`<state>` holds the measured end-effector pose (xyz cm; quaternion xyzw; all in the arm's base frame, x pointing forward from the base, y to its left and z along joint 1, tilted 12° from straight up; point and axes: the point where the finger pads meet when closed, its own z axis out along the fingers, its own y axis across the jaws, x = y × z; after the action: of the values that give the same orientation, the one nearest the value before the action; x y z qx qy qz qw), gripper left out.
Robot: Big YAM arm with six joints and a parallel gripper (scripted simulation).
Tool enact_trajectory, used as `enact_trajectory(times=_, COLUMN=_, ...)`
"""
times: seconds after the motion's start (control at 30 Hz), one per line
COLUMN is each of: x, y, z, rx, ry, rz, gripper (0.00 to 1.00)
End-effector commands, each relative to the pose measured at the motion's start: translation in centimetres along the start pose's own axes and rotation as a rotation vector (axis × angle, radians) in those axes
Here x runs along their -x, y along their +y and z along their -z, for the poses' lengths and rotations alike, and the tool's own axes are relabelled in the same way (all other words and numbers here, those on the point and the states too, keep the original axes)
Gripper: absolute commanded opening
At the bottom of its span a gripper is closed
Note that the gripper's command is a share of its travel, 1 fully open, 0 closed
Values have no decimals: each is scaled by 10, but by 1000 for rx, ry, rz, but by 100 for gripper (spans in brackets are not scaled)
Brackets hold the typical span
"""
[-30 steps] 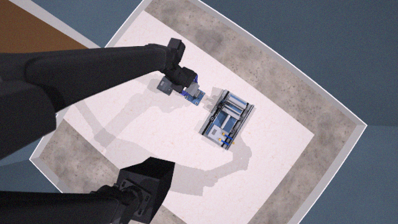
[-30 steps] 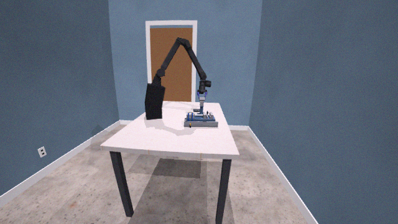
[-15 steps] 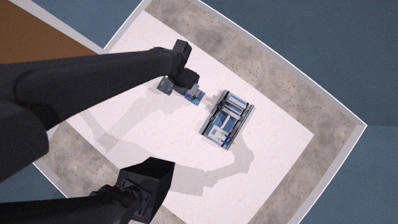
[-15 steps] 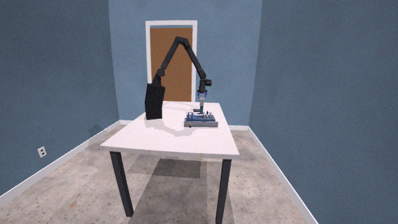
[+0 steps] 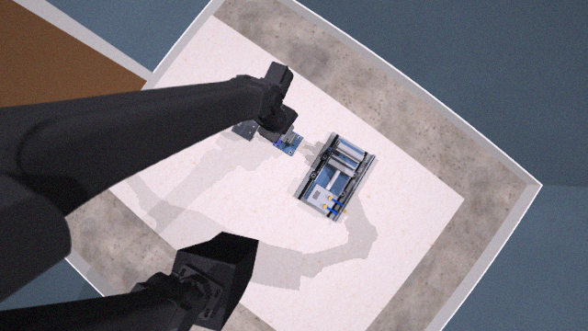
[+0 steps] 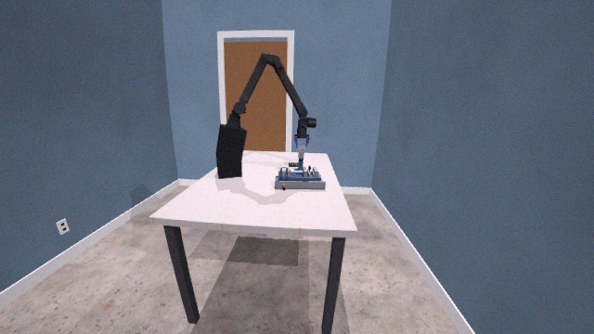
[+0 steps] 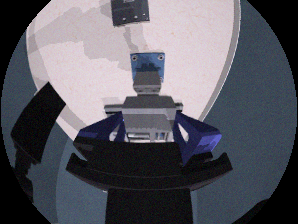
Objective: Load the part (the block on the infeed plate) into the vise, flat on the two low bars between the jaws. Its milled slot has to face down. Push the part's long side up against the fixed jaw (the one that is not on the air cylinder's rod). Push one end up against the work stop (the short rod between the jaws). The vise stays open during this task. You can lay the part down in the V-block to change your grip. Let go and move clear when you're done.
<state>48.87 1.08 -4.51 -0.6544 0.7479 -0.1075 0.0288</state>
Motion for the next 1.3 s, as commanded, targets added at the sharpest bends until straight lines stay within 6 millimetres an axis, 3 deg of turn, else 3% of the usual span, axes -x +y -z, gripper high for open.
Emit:
enact_trajectory(times=0.0, x=-8, y=-8, z=9, rx=-30, ry=-21, rz=10, gripper=0)
enact_trajectory(times=0.2, x=-6, y=-7, z=2, rx=-15, ry=-55, rz=15, gripper=0)
enact_trajectory(times=1.27, x=-6, y=-5, z=6, rx=-20, ry=-180, rz=19, gripper=0)
